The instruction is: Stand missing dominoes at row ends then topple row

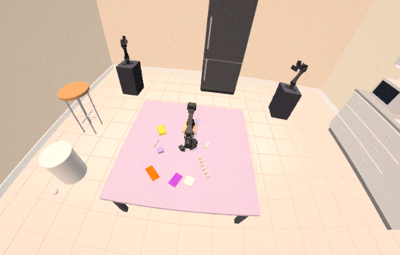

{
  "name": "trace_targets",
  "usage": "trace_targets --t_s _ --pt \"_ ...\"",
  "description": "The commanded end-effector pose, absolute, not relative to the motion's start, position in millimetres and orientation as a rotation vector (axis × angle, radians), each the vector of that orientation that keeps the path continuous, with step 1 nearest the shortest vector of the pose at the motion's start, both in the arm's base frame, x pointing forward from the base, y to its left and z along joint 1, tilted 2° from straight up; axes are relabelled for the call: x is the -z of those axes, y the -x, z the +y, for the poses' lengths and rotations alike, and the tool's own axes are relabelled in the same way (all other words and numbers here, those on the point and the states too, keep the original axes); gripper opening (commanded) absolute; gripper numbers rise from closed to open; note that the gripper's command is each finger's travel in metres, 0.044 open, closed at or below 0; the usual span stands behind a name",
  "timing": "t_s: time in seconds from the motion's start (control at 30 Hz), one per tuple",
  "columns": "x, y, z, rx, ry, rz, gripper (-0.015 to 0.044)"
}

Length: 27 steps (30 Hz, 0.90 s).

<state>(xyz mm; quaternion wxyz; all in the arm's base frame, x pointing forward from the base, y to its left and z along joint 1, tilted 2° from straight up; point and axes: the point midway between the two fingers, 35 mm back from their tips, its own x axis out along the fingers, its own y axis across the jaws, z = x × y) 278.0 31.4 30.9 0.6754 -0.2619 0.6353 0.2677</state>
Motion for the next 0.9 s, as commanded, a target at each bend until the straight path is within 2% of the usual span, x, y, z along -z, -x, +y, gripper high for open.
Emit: trace_targets --t_s 0.0,0.43,0.77,0.87 --pt "-28 -277 31 -0.598 0.588 1.435 0.044" --pt "-28 -277 31 -0.598 0.588 1.435 0.0107" --pt "-30 -277 31 -0.598 0.588 1.435 0.0107" --pt "-58 -277 30 -0.598 0.588 1.435 0.0107"
